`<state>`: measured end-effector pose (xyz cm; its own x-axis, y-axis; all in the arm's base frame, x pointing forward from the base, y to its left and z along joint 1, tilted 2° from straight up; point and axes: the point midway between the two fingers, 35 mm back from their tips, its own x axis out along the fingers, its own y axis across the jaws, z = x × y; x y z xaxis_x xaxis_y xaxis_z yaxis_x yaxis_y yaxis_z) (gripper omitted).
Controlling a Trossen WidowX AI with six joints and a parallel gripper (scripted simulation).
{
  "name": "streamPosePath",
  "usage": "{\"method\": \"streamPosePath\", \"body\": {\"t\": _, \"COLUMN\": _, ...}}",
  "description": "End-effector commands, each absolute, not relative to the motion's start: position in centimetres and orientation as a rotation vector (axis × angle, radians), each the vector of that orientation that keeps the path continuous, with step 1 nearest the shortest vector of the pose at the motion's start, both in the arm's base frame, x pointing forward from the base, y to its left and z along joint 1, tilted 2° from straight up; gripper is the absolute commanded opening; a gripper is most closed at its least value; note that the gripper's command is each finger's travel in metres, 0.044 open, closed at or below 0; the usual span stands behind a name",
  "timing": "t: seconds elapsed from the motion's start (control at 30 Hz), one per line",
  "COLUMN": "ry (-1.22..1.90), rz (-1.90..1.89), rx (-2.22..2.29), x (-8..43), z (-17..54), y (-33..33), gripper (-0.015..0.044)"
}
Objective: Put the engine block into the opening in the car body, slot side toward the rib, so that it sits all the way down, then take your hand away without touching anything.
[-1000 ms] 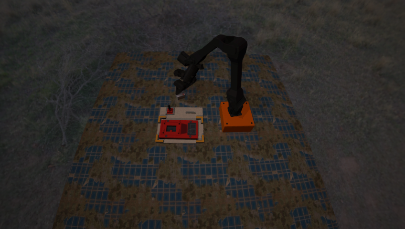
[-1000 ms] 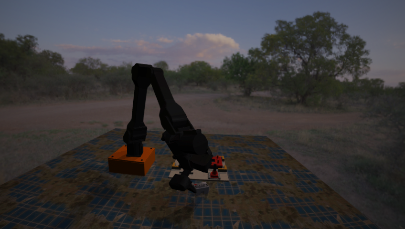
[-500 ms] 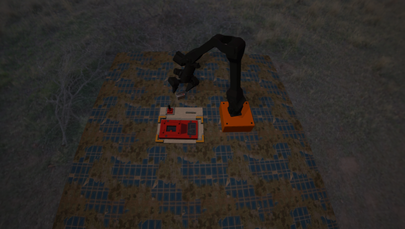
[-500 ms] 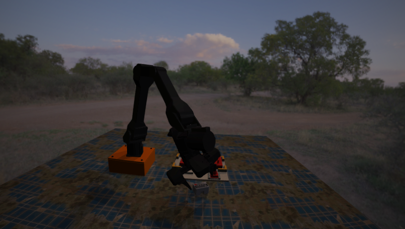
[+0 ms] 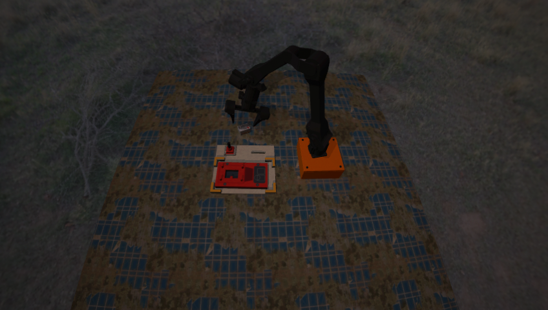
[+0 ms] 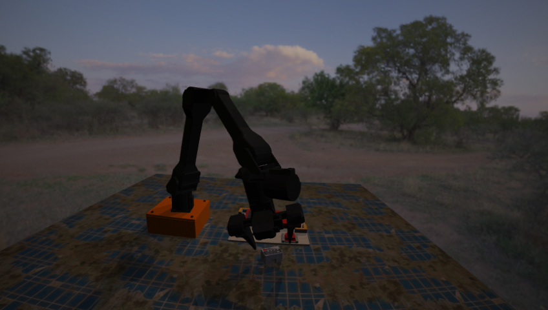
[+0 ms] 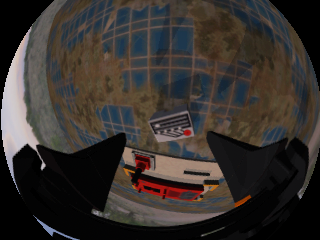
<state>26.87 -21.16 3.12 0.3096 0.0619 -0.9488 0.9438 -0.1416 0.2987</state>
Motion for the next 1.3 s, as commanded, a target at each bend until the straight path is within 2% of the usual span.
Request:
{"method": "streamPosePath", "body": {"t": 0.0, "ry": 0.937, "rz": -1.148, "rx": 1.586, "x": 26.9, "z": 2.9, "y": -21.1, "gripper": 0.044}}
{"method": "streamPosePath", "body": {"t": 0.53, "ry": 0.668, "rz": -1.605, "rx": 1.893, "x": 27.1, "z": 3.7, "y": -20.9, "gripper": 0.044}}
{"method": "streamPosePath", "body": {"t": 1.03, "ry": 0.244, "rz": -2.001, "rx": 2.103, "x": 27.3, "z": 4.6, "y": -20.7, "gripper": 0.044}}
{"method": "streamPosePath", "body": {"t": 1.27, "ry": 0.194, "rz": -2.035, "rx": 2.119, "x": 27.3, "z": 4.8, "y": -20.7, "gripper": 0.044}}
